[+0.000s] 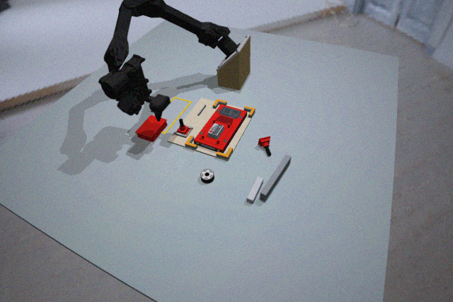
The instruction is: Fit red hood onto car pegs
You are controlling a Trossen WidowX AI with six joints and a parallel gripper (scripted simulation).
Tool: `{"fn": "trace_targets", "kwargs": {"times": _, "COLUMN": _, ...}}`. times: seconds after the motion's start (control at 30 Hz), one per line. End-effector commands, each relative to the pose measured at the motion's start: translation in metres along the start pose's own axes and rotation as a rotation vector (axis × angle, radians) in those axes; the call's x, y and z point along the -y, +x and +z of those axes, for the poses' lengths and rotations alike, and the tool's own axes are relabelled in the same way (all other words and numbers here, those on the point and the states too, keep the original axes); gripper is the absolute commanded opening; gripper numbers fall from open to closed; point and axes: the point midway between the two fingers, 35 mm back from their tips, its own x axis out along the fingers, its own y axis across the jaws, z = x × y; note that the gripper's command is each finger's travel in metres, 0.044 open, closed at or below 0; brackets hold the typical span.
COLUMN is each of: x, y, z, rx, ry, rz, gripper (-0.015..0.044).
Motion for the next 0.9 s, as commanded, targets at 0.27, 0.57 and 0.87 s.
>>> {"fn": "trace_targets", "kwargs": {"times": 0.27, "x": 0.000, "y": 0.012, "z": -0.001, "rx": -0.004, "ry": -0.004, "rz": -0.001, "gripper": 0.0440}}
{"fn": "trace_targets", "kwargs": {"times": 0.57, "x": 0.001, "y": 0.020, "z": -0.001, "rx": -0.004, "ry": -0.004, "rz": -0.002, "gripper": 0.0440}}
{"fn": "trace_targets", "kwargs": {"times": 0.87, "x": 0.001, "y": 0.028, "z": -0.001, "rx": -0.003, "ry": -0.005, "rz": -0.002, "gripper": 0.0440}}
